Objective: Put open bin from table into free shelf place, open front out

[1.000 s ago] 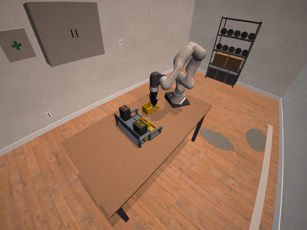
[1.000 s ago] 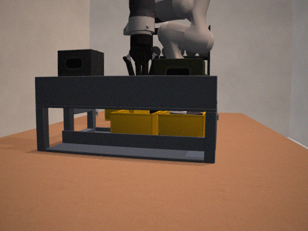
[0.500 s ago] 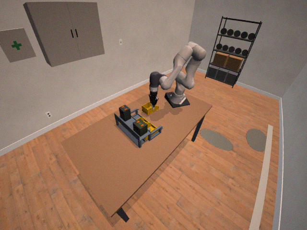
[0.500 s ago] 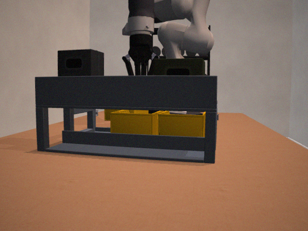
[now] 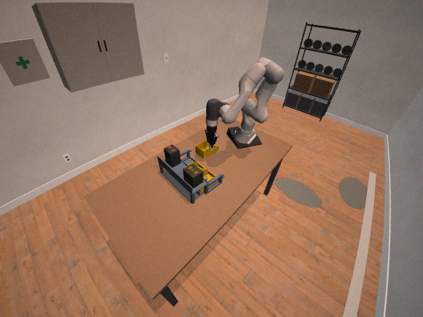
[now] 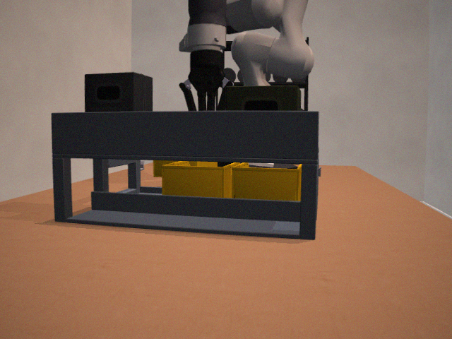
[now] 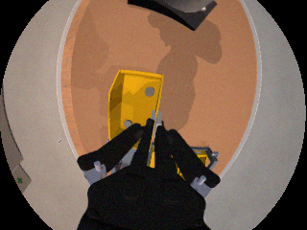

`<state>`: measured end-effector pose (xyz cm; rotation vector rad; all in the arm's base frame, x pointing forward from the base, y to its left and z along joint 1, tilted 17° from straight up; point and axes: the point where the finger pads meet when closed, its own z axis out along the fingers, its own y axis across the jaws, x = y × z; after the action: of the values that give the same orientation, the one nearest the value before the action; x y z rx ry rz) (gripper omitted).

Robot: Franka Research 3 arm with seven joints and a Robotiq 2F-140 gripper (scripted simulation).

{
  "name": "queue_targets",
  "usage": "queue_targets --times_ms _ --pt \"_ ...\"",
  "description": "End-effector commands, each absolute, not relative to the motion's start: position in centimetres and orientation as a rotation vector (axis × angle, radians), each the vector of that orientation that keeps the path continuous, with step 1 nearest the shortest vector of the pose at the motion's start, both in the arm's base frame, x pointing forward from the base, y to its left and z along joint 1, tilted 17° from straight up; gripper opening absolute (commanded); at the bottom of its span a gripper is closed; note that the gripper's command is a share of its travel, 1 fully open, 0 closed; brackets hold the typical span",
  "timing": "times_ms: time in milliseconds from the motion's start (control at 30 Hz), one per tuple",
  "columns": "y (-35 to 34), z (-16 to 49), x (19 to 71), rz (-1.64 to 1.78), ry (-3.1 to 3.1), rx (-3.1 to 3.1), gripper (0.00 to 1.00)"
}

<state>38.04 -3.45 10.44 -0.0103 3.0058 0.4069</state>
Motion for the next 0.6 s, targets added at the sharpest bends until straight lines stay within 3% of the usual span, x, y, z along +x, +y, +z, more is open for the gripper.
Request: queue_targets --times_ms 0,567 --pt "-3.59 10.52 38.25 0.400 3.001 -0.025 0.00" --pt "-3.61 10.55 38.75 0.400 3.001 -0.025 0.00"
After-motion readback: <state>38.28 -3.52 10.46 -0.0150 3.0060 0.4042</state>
